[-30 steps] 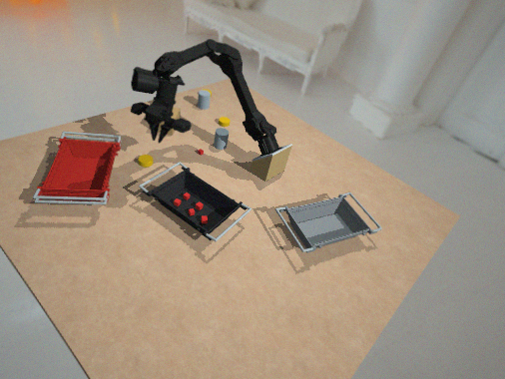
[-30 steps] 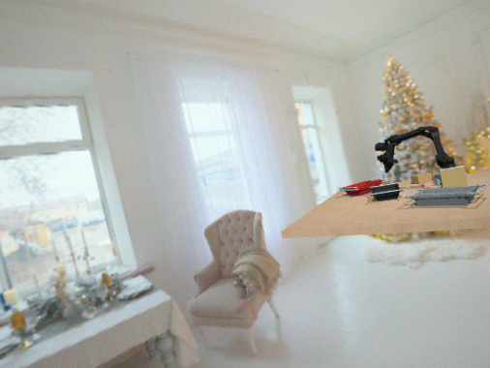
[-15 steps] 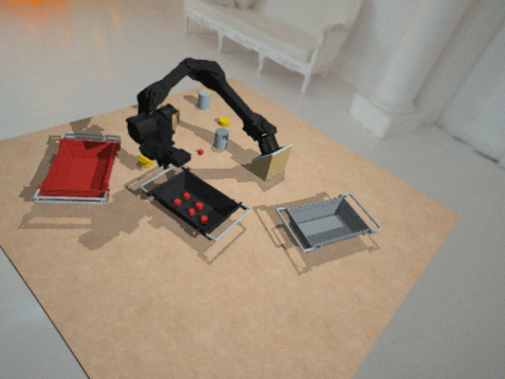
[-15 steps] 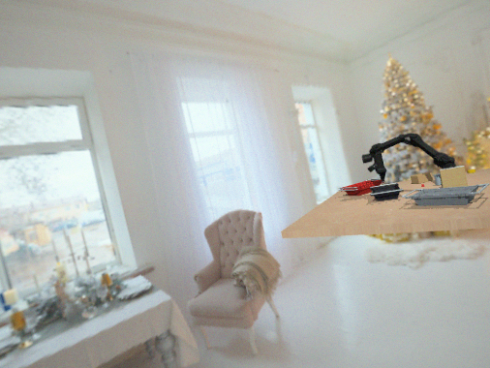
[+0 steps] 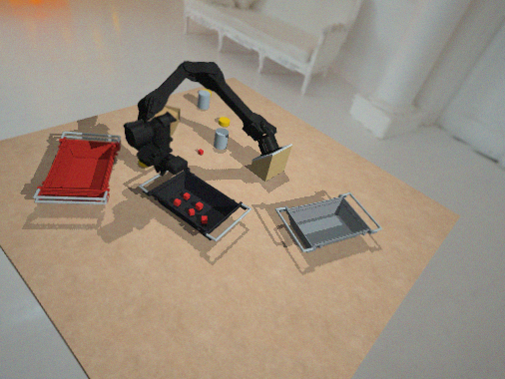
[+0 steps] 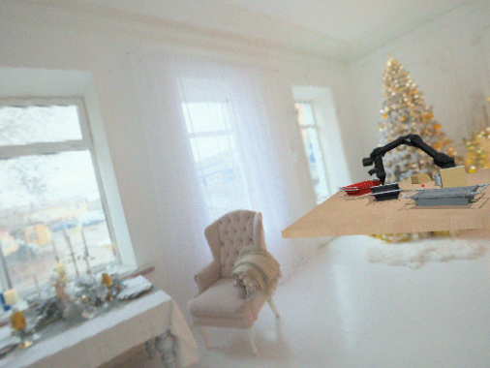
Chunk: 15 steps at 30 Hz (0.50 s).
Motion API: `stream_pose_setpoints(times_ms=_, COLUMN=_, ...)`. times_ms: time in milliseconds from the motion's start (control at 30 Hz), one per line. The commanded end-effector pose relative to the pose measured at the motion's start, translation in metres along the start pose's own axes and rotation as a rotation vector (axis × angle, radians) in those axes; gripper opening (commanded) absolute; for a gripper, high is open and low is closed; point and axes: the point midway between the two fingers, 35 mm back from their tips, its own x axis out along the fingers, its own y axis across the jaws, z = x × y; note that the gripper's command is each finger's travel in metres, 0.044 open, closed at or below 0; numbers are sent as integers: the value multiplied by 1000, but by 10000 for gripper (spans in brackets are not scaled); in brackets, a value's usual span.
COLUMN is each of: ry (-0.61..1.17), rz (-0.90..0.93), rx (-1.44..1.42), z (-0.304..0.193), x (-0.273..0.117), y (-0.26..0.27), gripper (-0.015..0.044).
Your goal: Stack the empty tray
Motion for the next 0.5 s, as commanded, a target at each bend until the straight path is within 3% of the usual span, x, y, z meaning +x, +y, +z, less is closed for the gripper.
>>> stream_pose_setpoints(times_ms=0, ry=6, rz=-4, rx=-7, z=-2, x=16, y=0, gripper=82)
stream_pose_setpoints(times_ms=200, ry=7, rz=-5, rx=-7, z=-3, x=26, y=0, gripper=82)
stream_pose_setpoints(times_ms=467, ry=7, rz=-3, rx=-7, z=-3, x=2, y=14, gripper=82)
